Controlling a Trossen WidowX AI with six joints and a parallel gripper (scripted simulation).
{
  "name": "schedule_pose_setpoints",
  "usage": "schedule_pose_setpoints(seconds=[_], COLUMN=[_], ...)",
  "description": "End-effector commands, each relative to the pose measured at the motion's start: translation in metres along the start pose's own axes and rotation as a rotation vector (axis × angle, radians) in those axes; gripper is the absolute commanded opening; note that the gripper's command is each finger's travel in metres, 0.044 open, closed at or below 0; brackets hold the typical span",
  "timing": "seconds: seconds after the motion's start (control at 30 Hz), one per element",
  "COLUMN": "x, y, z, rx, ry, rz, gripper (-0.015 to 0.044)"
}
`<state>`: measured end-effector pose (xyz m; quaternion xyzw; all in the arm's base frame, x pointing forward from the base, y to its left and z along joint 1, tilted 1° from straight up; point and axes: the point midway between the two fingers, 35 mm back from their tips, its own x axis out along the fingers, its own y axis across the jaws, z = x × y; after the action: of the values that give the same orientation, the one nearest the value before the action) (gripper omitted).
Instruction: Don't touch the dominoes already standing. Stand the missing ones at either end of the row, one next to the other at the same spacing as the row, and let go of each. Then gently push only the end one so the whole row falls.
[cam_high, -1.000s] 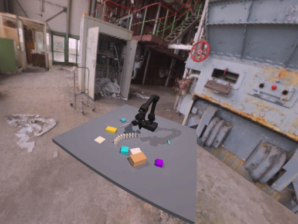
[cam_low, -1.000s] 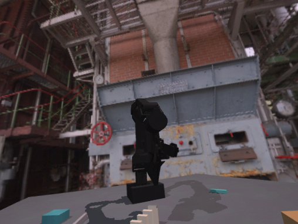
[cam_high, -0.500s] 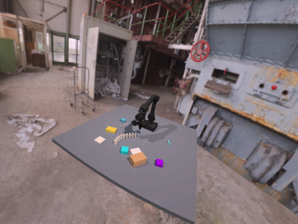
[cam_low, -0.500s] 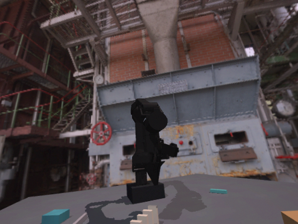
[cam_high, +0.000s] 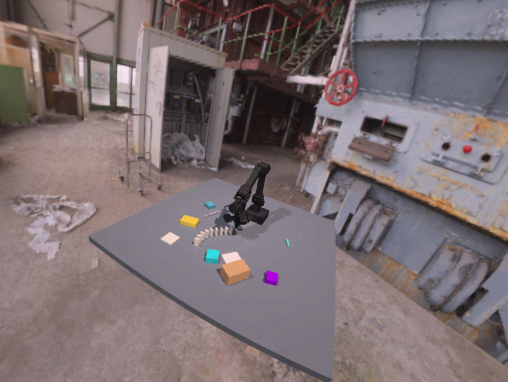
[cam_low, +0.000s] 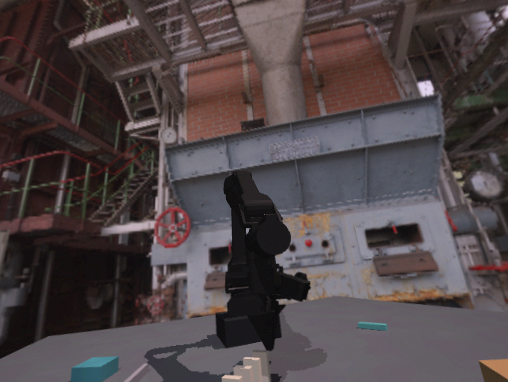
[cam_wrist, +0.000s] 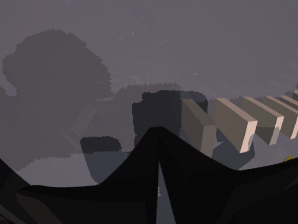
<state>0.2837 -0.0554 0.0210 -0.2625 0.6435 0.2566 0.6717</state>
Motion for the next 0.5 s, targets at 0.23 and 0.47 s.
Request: schedule_pose_setpoints(seconds=[0.23, 0.47], x=[0.025, 0.024], y=[0.003, -0.008], z=[-0.004, -0.004], rx=[-0.002, -0.002], ry=[0.011, 0.011], rz=[0.013, 0.012], gripper=[0.0, 0.0])
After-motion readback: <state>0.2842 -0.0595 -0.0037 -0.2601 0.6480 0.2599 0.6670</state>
